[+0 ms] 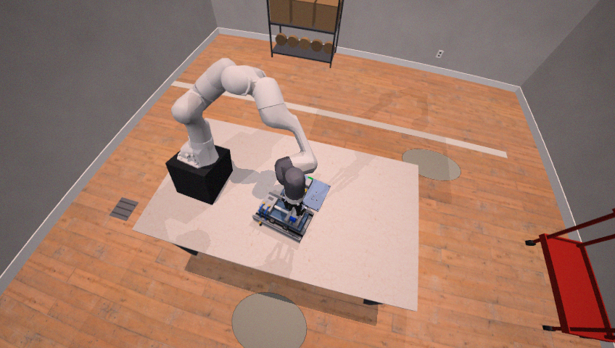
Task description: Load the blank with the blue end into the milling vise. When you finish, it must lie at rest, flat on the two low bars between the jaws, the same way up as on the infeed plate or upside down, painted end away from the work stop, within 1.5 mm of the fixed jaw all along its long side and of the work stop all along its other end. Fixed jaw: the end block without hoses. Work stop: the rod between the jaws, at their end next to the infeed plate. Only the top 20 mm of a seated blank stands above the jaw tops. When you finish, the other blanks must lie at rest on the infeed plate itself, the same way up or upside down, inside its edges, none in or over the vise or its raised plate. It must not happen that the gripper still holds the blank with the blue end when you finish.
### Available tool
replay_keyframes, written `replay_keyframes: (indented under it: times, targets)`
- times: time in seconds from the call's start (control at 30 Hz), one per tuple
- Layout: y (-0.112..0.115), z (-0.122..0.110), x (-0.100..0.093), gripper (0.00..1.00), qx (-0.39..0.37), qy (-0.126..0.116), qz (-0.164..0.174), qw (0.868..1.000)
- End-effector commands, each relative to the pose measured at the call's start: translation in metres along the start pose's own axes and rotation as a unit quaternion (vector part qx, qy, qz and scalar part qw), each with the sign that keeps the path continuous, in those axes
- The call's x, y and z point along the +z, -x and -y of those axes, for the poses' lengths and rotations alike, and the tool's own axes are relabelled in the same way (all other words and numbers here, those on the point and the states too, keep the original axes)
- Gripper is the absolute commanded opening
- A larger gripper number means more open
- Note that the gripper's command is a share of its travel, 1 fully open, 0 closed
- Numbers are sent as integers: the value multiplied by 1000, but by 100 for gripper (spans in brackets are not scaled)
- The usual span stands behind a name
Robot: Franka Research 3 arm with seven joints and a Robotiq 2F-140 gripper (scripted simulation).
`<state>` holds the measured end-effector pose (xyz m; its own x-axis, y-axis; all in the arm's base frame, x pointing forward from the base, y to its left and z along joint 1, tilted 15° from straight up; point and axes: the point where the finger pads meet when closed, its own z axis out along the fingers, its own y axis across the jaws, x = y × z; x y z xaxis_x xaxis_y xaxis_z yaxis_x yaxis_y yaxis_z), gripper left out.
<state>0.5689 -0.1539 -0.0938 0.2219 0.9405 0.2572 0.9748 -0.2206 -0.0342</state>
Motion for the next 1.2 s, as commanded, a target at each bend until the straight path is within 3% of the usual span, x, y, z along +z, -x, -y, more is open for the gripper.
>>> replay_keyframes:
  times: [0.0,1.17]
  targets:
    - [-2,-1,0,0,0,0,0,1000]
    - [-7,-3,-1,0,-1,0,1,1000]
